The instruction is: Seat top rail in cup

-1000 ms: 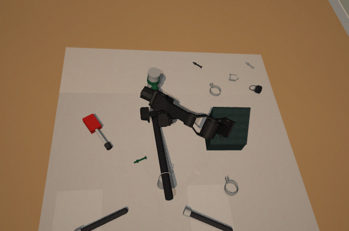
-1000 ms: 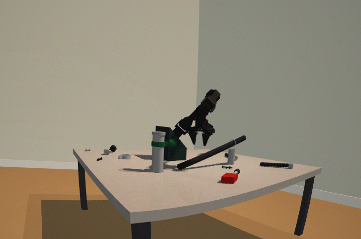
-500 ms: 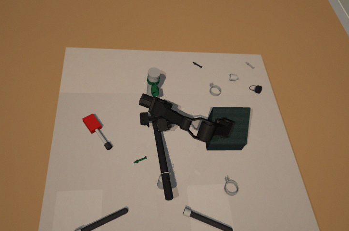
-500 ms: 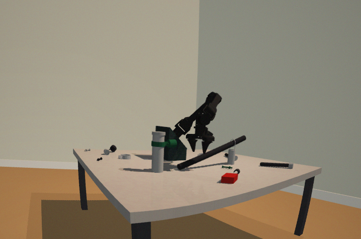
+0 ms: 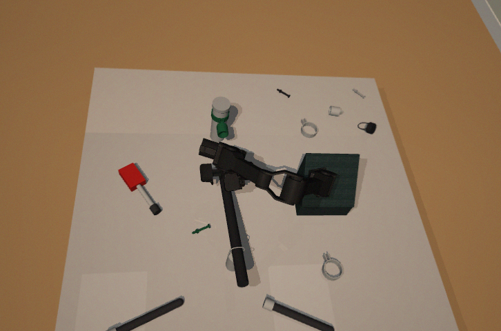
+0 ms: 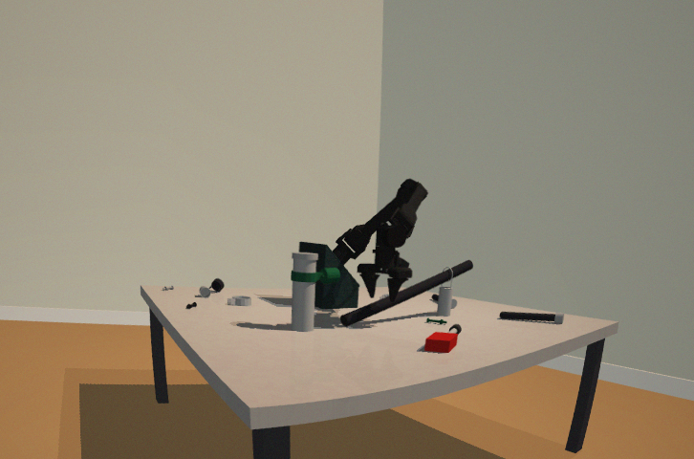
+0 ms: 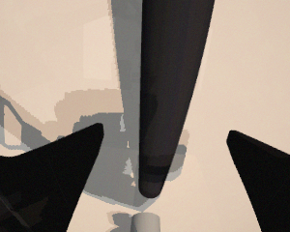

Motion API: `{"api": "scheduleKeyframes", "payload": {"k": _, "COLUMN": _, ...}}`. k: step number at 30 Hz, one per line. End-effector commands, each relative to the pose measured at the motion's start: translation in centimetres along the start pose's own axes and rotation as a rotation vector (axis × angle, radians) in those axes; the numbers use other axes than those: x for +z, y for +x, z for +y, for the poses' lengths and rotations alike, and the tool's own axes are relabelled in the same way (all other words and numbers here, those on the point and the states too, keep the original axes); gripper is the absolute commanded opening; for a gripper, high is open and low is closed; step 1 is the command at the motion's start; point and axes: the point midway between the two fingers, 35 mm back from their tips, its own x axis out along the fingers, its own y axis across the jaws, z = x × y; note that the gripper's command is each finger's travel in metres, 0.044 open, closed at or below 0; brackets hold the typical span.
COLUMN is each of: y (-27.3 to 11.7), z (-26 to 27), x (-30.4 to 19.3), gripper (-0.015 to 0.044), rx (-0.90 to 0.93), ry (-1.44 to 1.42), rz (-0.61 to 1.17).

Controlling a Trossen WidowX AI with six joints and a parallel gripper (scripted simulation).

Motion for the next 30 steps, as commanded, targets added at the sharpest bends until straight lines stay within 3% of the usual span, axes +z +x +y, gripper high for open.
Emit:
{"api": "scheduleKeyframes", "payload": {"k": 1, "y": 1.0, "z": 0.4, "x": 0.1, "gripper": 0.0440, "rx": 0.011, "ry": 0.013, "rz": -0.010}}
{"api": "scheduleKeyframes", "payload": {"k": 25, "y": 4.5, "z": 0.6, "x": 0.3, "gripper": 0.0440, "rx": 0.011, "ry": 0.012, "rz": -0.014}}
{"api": "scheduleKeyframes", "payload": {"k": 30, "y": 4.5, "z": 0.6, "x": 0.3, "gripper": 0.0309, "rx": 0.011, "ry": 0.012, "rz": -0.014}}
